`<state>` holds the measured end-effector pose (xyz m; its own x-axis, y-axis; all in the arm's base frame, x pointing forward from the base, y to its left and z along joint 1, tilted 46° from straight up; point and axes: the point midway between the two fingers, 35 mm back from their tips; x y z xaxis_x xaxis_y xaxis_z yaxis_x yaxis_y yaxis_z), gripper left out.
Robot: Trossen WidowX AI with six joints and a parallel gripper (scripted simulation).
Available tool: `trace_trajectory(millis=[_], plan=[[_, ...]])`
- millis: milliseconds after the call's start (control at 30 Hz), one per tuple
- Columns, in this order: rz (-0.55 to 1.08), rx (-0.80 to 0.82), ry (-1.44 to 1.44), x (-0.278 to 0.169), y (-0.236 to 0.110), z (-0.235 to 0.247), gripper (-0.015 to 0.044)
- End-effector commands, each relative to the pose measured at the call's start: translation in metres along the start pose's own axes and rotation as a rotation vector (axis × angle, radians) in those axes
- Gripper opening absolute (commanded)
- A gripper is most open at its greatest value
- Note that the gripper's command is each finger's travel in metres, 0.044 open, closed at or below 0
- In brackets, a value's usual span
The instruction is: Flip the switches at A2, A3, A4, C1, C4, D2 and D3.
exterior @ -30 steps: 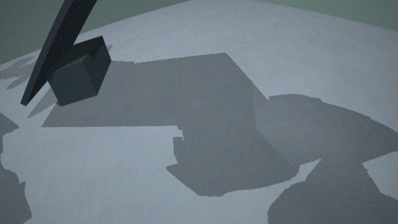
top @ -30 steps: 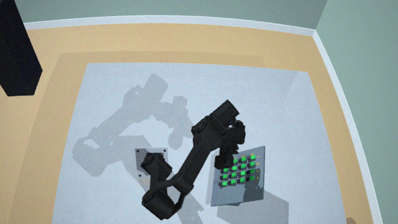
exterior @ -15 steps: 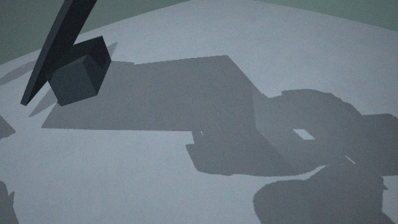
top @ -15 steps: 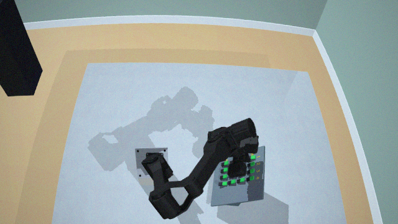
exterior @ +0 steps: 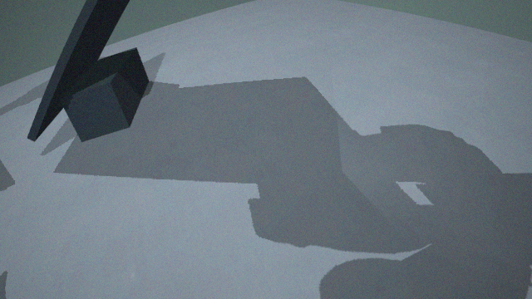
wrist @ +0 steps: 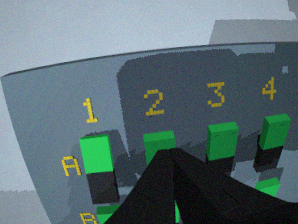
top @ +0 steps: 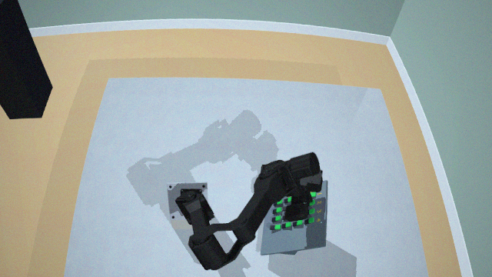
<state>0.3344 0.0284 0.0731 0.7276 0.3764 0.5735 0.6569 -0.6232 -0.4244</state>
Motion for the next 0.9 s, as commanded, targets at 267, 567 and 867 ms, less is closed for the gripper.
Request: trace_trajectory(millis=[267, 567, 867], plan=[[0.006, 0.004, -0.013, -0.0023, 0.0088, 0.0020, 0.0000], [0.006, 0.004, -0.013, -0.0023, 0.0088, 0.0020, 0.0000], [0.006, 0.004, -0.013, -0.0023, 0.0091, 0.0020, 0.0000]])
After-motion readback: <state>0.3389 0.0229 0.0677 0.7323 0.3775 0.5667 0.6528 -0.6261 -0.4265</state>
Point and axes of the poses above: the point midway between the two fingers, 35 mm back from their tips, its own y axis out along the fingers, its own z axis across the jaws, x = y × z, and after that the axes turned 1 degree about -y, right-handed
